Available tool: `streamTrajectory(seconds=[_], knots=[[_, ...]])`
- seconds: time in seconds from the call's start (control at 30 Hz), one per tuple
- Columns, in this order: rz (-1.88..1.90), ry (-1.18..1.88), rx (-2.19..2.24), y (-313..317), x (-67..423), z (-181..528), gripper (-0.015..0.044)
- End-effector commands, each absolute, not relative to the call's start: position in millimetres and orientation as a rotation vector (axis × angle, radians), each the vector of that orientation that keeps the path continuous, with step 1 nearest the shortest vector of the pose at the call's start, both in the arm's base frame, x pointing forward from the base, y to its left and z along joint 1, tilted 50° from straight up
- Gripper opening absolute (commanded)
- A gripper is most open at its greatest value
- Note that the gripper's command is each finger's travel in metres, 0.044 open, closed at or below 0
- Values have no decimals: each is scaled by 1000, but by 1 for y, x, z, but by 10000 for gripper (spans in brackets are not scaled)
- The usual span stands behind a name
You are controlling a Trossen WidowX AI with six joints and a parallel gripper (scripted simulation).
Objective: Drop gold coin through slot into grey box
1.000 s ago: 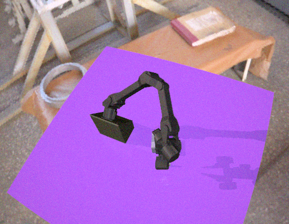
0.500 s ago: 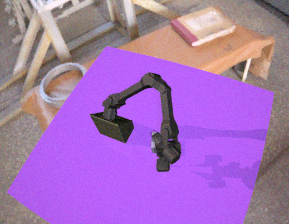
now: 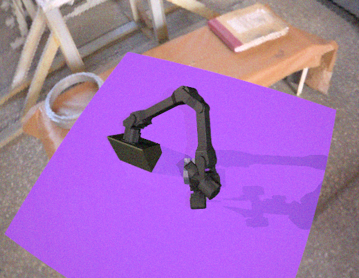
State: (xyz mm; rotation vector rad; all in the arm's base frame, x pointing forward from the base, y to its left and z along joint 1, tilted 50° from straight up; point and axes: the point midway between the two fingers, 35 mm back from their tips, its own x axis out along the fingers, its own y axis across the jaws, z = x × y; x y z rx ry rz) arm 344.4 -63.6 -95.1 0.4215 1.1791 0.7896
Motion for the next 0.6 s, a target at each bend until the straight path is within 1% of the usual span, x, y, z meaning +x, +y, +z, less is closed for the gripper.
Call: streamTrajectory(seconds=[0.0,0.57], knots=[[794,1187,434,-56,343,-102,161],[795,1186,435,-35,347,-120,161]])
